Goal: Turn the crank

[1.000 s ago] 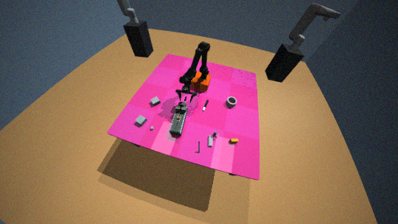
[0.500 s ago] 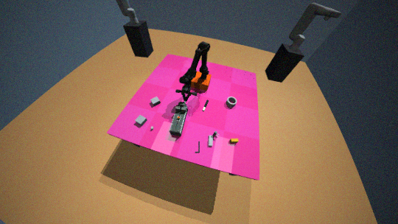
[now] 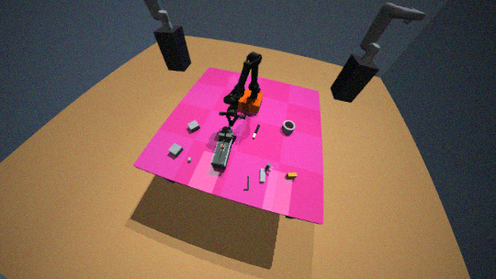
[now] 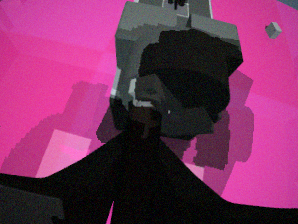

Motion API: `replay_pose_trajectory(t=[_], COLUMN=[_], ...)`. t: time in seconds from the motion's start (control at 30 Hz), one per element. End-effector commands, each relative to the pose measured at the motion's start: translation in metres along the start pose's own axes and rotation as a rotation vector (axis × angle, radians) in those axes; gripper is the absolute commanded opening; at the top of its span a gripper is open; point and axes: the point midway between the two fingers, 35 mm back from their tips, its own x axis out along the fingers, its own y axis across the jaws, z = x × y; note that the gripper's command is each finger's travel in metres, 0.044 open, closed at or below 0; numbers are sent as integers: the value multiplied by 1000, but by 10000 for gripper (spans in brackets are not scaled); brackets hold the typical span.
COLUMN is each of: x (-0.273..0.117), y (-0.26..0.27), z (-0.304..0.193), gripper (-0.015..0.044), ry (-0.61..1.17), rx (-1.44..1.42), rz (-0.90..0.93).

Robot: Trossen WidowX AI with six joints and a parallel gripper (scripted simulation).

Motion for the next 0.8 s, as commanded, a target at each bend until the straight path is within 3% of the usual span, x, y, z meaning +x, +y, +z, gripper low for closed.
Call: replay_pose_trajectory(t=[0.0,0.77], x=[1,10], y=[2,11], z=[-1,-10], gripper=[0,0], ry=[0,0], rx=[-5,-4], rz=[1,2])
